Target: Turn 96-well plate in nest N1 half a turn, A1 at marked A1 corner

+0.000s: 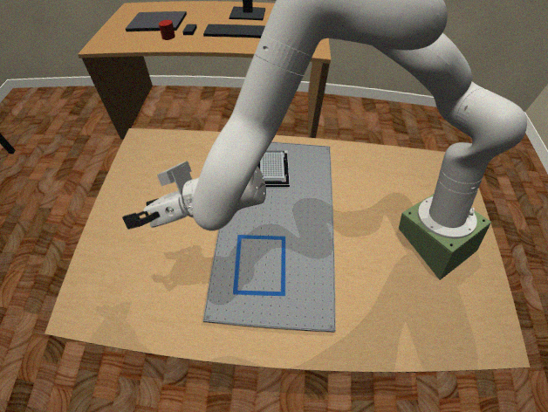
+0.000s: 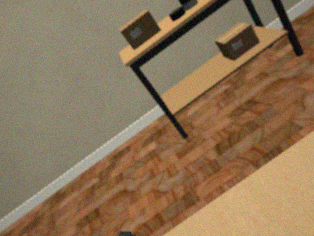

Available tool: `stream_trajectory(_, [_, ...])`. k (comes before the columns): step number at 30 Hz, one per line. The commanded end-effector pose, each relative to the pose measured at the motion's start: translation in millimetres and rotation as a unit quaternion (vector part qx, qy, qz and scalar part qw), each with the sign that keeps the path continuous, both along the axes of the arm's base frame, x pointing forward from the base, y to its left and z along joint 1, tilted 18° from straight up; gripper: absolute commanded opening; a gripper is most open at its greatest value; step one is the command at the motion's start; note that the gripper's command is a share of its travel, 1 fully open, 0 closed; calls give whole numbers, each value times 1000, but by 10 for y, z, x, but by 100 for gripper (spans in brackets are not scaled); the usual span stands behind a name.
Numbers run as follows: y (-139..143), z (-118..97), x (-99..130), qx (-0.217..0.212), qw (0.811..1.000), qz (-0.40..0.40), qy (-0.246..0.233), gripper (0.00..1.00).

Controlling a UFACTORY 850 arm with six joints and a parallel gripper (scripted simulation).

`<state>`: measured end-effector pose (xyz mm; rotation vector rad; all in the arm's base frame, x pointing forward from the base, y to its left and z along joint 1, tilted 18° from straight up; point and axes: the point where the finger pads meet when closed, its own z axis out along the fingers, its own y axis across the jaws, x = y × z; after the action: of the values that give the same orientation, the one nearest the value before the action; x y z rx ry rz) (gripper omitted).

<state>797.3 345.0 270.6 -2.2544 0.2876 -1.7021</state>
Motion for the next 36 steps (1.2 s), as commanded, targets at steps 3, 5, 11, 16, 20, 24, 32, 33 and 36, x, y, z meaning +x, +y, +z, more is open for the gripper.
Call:
stream_trajectory(3, [5, 15, 3, 1, 1000, 0, -1, 100])
stream_trajectory(5, [5, 15, 3, 1, 1000, 0, -1, 100])
stream_trajectory(11, [5, 15, 3, 1, 1000, 0, -1, 100])
stream_trajectory(16, [5, 15, 3, 1, 1000, 0, -1, 100])
stream_trajectory(20, [-132, -47, 15, -41, 999, 24, 13, 100])
stream_trajectory(24, [-310, -137, 6, -96, 993, 56, 32, 100])
stream_trajectory(32, [-619, -285, -52, -205, 969, 120, 68, 100])
stream_trajectory(33, [-619, -285, -52, -205, 969, 120, 68, 100])
stream_trajectory(36, [-707, -325, -75, -231, 960, 136, 77, 100])
